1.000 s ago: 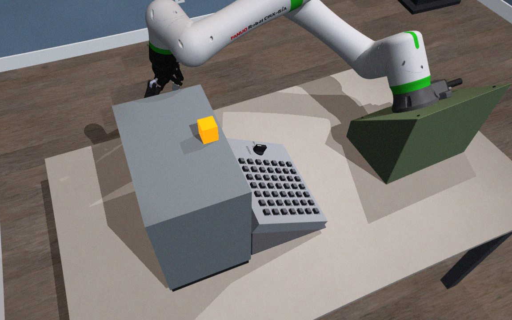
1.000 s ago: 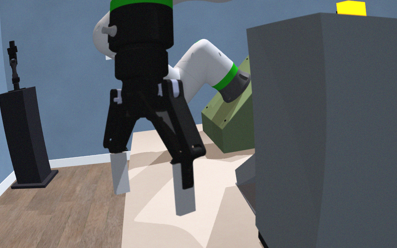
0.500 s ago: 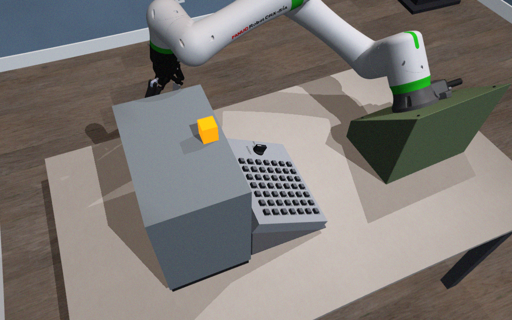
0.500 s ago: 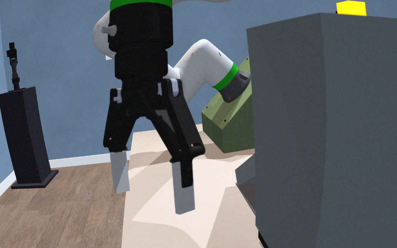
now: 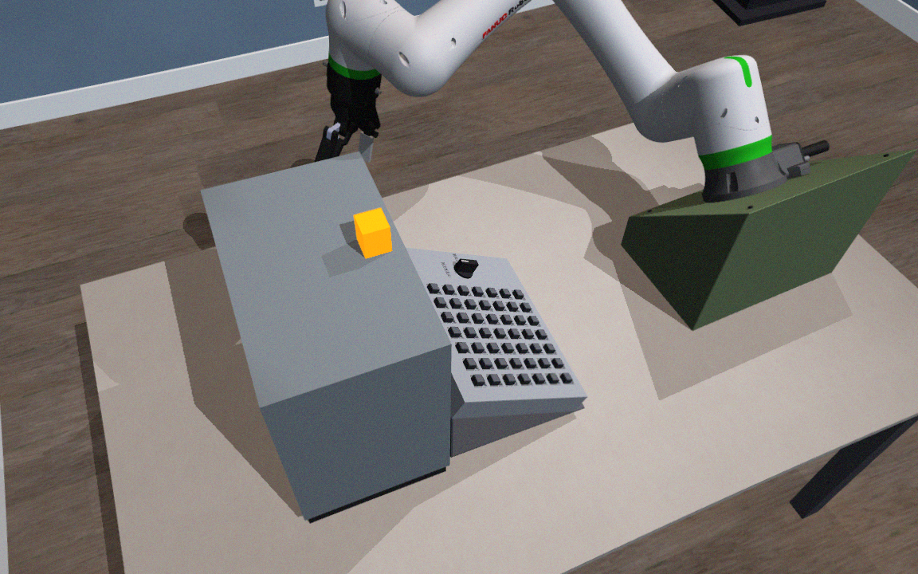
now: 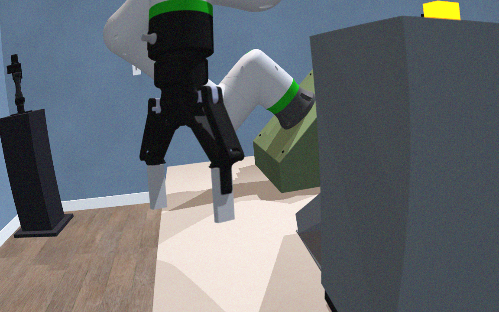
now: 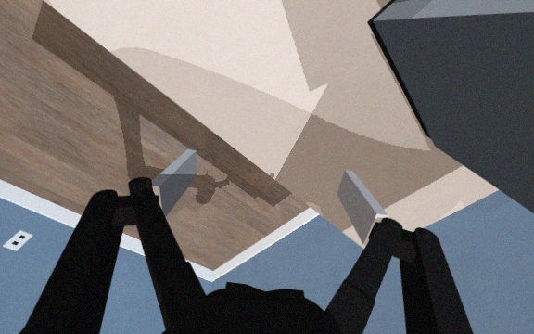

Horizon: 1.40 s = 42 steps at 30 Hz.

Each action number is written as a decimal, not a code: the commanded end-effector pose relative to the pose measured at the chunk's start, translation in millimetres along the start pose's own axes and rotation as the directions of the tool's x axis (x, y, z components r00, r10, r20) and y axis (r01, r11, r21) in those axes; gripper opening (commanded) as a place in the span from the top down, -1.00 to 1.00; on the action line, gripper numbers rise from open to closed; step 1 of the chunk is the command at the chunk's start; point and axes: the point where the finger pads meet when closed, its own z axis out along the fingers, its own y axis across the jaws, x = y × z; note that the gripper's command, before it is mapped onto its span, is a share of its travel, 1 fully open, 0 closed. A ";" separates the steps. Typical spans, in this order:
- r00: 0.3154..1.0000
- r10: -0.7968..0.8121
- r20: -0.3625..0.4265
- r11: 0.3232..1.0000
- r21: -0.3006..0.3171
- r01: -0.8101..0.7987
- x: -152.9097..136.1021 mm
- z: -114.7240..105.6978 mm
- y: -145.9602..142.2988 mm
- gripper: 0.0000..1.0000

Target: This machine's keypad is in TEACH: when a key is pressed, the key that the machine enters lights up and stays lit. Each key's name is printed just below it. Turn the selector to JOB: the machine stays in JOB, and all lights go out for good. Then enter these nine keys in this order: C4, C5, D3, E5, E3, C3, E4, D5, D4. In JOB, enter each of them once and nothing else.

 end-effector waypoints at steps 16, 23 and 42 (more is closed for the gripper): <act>1.000 0.001 0.001 1.000 0.000 -0.001 81.6 -35.0 -102.2 -1.00; 1.000 0.001 0.001 1.000 0.000 -0.001 74.0 -81.8 -97.7 -1.00; 0.997 0.074 0.006 0.997 -0.037 -0.073 104.4 -142.1 -71.5 -1.00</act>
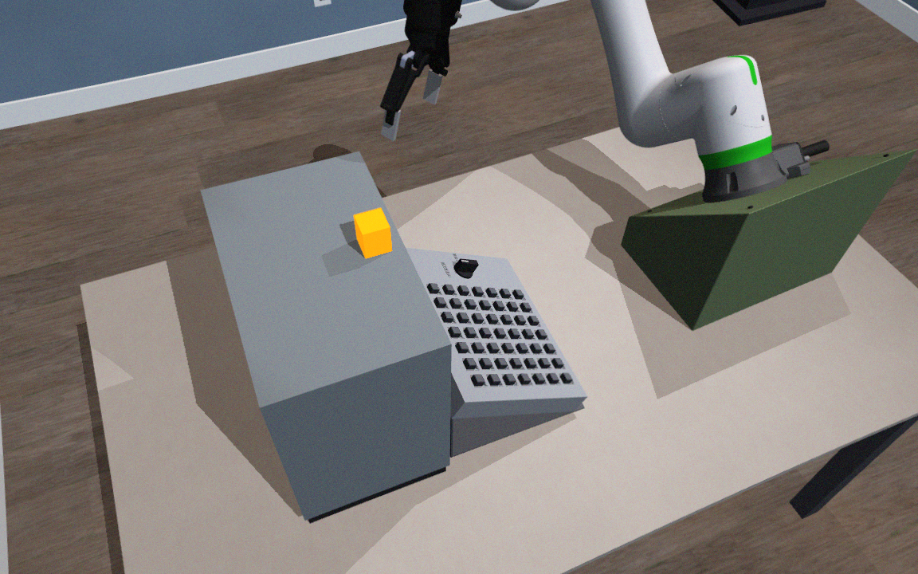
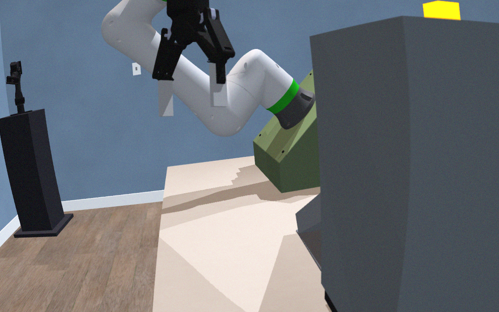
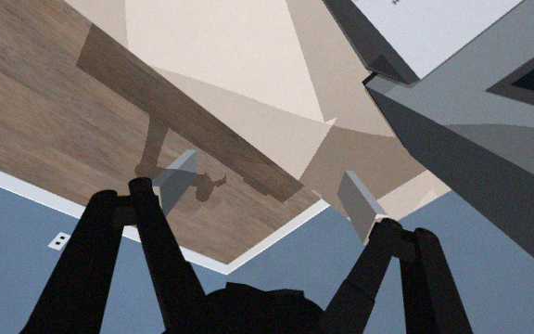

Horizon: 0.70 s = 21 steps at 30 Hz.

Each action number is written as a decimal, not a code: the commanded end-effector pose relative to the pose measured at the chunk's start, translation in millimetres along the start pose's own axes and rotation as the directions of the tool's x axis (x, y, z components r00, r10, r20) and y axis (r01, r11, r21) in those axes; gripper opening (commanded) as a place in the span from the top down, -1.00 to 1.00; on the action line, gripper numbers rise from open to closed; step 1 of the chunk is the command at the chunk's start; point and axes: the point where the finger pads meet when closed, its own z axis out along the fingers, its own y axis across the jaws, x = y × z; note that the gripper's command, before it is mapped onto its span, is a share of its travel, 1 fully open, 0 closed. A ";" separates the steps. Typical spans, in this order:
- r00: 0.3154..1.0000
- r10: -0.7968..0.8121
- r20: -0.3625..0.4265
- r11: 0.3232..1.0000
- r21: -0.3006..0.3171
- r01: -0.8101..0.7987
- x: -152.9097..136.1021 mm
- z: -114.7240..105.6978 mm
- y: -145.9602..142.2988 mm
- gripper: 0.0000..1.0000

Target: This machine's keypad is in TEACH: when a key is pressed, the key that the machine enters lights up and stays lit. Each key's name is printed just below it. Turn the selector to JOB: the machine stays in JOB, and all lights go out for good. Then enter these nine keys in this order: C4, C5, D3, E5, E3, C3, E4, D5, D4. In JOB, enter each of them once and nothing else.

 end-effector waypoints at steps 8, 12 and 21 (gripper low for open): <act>0.988 0.156 0.006 0.985 -0.077 -0.155 88.7 8.6 40.0 -1.00; 0.977 0.215 0.005 0.971 -0.108 -0.213 122.8 11.5 55.5 -1.00; 0.941 0.337 -0.002 0.927 -0.172 -0.332 194.7 17.7 88.1 -1.00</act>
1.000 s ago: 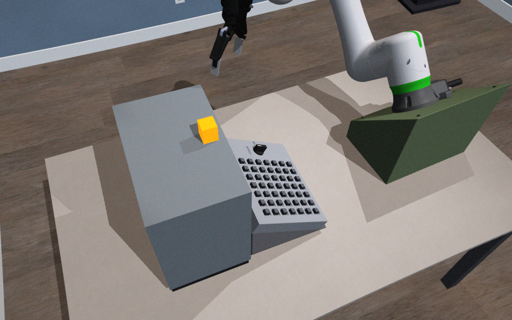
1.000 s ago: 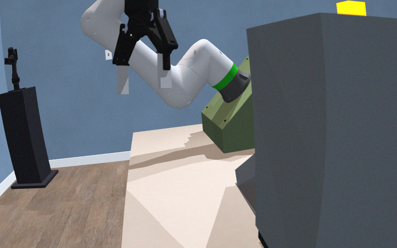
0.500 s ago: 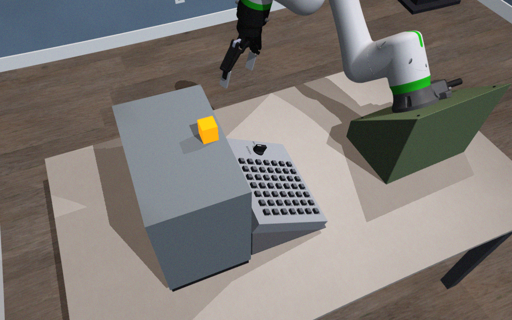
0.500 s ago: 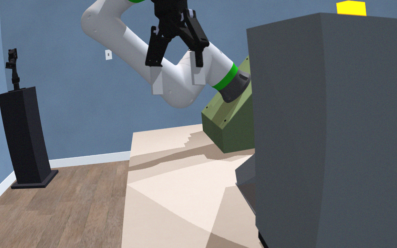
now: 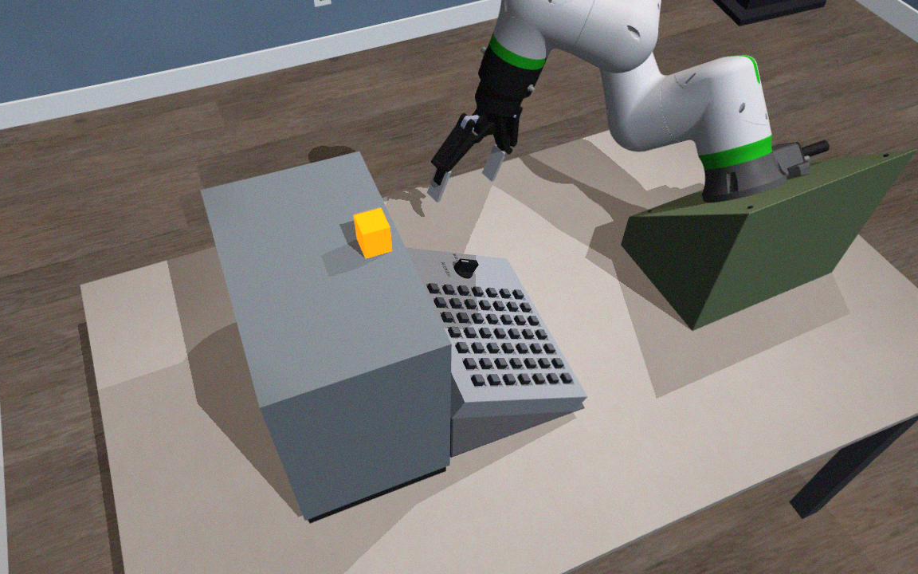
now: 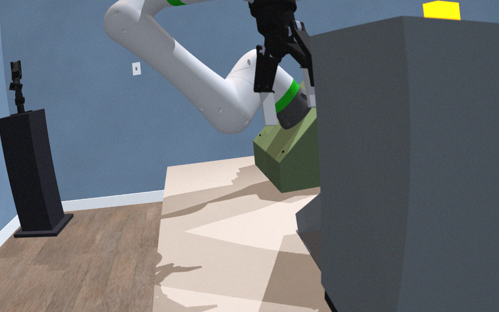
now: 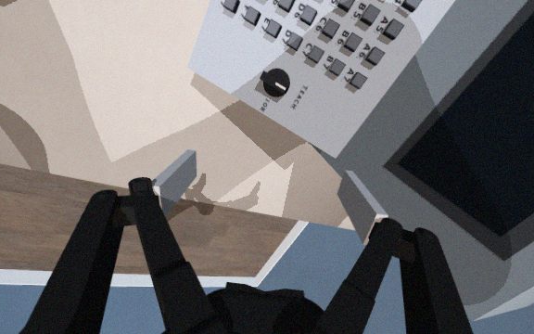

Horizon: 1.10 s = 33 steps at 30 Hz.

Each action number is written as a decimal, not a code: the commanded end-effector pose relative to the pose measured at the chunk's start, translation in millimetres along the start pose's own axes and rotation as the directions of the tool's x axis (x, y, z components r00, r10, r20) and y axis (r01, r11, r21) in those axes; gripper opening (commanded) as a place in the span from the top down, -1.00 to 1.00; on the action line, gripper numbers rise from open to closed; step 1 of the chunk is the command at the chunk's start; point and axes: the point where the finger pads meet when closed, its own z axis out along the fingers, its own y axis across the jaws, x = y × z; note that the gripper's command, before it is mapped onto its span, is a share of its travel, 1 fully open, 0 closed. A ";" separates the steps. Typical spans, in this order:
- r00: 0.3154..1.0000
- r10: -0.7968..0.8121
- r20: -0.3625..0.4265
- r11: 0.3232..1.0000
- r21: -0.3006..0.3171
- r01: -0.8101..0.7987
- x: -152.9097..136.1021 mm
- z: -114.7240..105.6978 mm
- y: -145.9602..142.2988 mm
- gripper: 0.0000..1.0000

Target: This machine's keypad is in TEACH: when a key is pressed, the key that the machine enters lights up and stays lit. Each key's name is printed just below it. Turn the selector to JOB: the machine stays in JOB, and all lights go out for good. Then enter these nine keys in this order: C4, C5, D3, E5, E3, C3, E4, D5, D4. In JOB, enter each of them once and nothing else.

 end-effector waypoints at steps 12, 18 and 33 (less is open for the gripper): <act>0.978 0.210 0.006 0.972 -0.108 -0.208 131.2 12.4 15.3 -1.00; 0.957 0.289 0.002 0.947 -0.149 -0.285 181.4 17.2 21.4 -1.00; 0.929 0.369 -0.006 0.912 -0.191 -0.363 234.1 22.2 27.7 1.00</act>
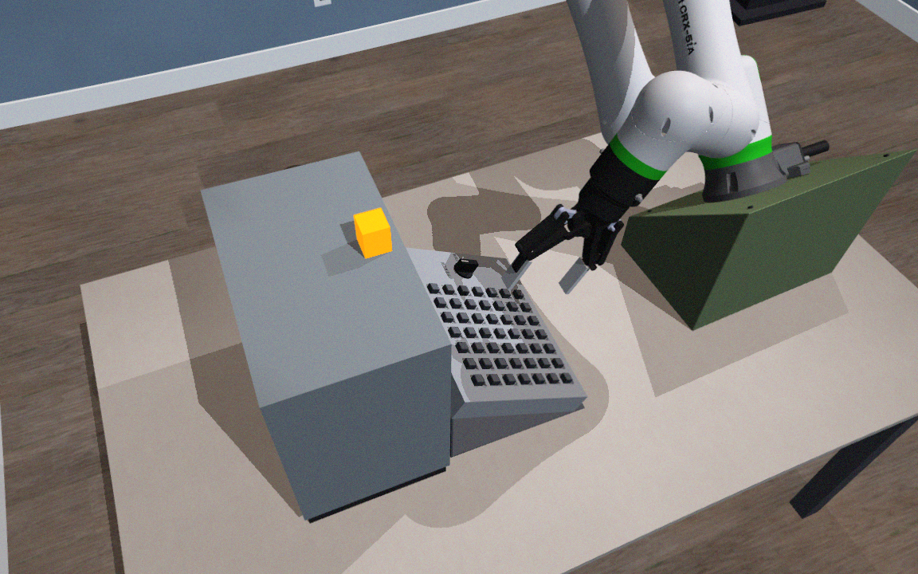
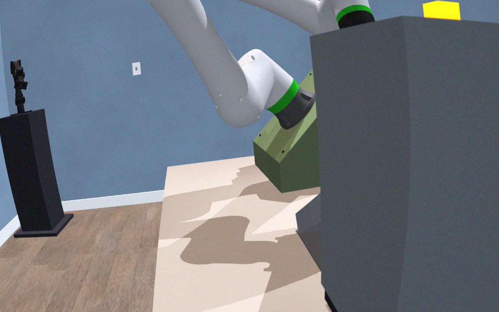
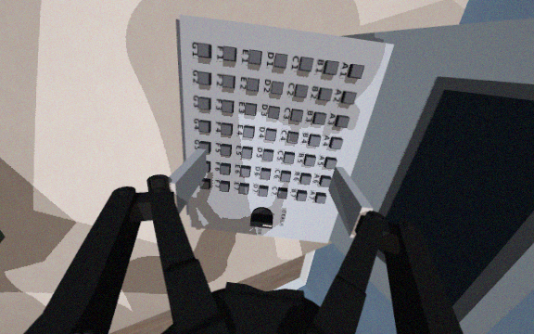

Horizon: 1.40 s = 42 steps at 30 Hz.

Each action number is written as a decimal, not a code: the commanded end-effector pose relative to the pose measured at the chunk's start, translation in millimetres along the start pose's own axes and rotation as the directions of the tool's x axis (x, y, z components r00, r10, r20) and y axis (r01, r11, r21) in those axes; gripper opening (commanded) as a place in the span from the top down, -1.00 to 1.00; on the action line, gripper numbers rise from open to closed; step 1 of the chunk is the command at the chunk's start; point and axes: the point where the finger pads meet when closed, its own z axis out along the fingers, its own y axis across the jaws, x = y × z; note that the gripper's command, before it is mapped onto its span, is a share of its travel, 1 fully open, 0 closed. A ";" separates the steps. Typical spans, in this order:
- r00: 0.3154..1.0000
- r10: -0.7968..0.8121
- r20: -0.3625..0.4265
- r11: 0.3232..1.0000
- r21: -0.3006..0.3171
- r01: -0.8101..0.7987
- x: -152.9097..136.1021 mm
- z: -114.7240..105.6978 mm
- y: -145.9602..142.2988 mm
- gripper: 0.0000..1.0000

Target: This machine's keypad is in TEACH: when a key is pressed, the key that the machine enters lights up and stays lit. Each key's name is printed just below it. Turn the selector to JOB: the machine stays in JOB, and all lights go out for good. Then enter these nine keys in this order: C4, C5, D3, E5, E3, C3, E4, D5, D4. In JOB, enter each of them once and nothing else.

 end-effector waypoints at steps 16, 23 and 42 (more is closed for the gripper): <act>1.000 -0.004 0.001 1.000 0.000 0.004 1.6 0.1 -0.8 1.00; 1.000 -0.004 0.001 1.000 0.000 0.004 1.6 0.1 -0.8 1.00; 1.000 -0.004 0.001 1.000 0.000 0.004 1.6 48.3 -0.8 1.00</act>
